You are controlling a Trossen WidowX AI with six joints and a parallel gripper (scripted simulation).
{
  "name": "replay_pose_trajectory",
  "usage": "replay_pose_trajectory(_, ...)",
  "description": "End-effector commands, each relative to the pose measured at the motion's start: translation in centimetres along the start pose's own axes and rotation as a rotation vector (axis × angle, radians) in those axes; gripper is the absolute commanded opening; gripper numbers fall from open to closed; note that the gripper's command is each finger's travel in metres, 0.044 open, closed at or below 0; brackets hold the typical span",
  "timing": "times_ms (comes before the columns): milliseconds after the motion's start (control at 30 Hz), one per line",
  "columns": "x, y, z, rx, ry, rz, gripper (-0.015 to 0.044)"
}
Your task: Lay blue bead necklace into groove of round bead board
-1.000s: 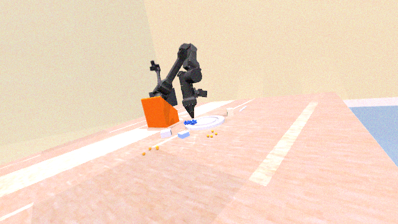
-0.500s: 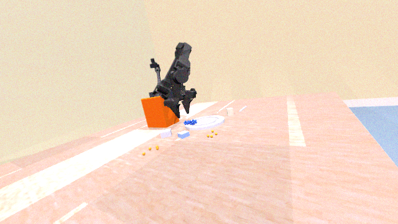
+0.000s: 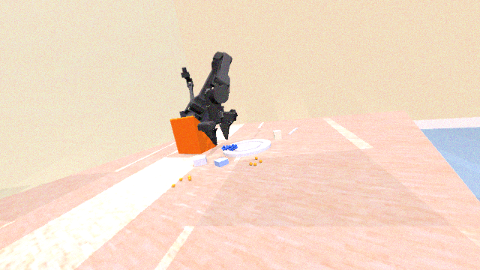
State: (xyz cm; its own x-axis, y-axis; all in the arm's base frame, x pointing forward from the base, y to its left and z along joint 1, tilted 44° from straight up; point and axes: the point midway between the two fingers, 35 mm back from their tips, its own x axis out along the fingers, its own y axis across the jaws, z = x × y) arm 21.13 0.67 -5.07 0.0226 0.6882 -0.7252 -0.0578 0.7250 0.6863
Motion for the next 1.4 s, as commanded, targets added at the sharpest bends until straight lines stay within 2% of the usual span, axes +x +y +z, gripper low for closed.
replay_pose_trajectory(0, 0.5, 0.0, 0.0, 0.005, 0.000, 0.002, 0.0380)
replay_pose_trajectory(733, 3.0, 0.2, -0.3, 0.014, 0.003, 0.009, 0.0380)
replay_pose_trajectory(1033, 2.8, 0.1, -0.1, 0.006, 0.002, 0.004, 0.0144)
replay_pose_trajectory(1367, 2.8, 0.1, -0.1, 0.006, 0.002, 0.004, 0.0077)
